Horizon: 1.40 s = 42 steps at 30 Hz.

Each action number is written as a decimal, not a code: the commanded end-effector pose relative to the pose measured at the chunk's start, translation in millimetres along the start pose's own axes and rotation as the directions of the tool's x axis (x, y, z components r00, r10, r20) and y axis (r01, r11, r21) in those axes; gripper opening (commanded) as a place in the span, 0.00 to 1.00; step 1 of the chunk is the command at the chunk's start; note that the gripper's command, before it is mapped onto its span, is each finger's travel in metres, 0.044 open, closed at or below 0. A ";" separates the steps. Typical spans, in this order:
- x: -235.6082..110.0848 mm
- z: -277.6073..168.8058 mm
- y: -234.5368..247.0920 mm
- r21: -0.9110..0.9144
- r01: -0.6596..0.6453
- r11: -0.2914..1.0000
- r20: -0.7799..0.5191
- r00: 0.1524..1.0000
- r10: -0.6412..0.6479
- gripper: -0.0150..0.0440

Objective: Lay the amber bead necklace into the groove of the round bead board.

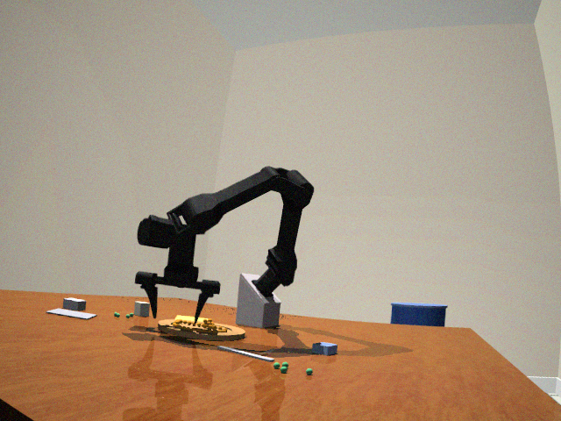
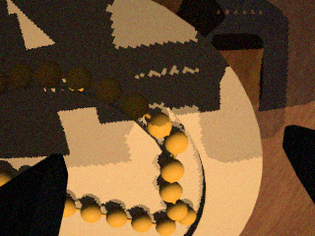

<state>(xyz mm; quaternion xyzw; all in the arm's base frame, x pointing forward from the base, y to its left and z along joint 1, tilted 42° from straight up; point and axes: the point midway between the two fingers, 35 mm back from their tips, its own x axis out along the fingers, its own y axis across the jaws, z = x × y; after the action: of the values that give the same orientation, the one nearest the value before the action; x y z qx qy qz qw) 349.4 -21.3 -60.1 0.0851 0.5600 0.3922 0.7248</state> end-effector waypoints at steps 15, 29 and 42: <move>-28.1 -11.1 2.5 0.208 0.000 0.978 -0.002 1.000 0.000 0.46; -14.1 -9.7 1.5 0.203 0.002 0.979 0.003 1.000 -0.002 0.46; 7.0 -11.0 2.9 0.208 -0.001 0.978 -0.001 1.000 0.002 0.46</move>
<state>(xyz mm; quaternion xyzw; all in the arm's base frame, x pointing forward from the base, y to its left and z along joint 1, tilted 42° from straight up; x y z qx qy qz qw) 340.2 -23.5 -63.2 0.1565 0.5972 0.3309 0.7137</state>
